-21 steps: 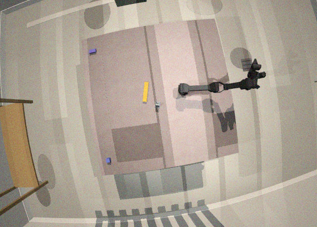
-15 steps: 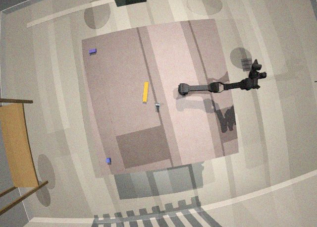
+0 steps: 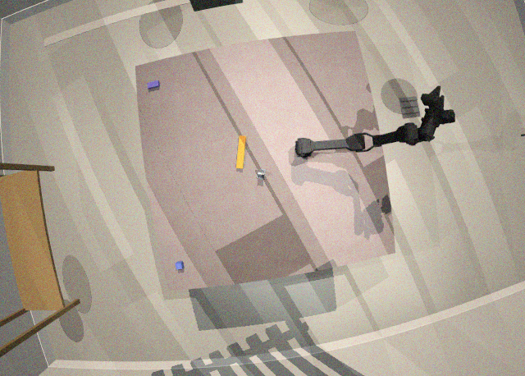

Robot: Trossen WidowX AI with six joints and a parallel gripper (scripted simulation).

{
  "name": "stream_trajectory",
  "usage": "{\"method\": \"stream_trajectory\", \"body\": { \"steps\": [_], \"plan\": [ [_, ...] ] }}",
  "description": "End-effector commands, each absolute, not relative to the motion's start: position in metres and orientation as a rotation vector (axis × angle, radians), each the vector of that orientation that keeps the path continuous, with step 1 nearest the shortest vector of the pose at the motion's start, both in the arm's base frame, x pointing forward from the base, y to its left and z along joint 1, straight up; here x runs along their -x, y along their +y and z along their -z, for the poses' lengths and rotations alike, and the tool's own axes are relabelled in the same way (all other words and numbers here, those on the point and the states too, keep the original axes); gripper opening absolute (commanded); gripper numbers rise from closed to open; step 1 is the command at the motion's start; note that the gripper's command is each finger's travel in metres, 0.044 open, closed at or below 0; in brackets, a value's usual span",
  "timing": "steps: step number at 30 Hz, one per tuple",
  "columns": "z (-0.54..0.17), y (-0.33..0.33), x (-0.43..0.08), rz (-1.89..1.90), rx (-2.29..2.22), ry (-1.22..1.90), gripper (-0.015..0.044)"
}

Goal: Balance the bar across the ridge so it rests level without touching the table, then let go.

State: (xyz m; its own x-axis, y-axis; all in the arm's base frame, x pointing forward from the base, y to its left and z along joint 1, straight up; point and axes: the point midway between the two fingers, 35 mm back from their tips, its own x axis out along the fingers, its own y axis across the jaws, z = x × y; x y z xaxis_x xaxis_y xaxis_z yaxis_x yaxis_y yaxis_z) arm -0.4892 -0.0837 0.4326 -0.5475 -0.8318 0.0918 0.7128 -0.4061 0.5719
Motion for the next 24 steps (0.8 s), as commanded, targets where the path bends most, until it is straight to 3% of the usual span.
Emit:
{"method": "stream_trajectory", "body": {
  "steps": [1, 13, 24],
  "plan": [
    [-0.492, -0.083, 0.455, 2.074, -0.04, -0.614, 0.0315],
    [-0.604, -0.075, 0.365, 2.059, 0.433, -0.527, 0.0315],
    [-0.68, -0.078, 0.231, 1.869, 0.814, -0.432, 0.0315]
  ]
}}
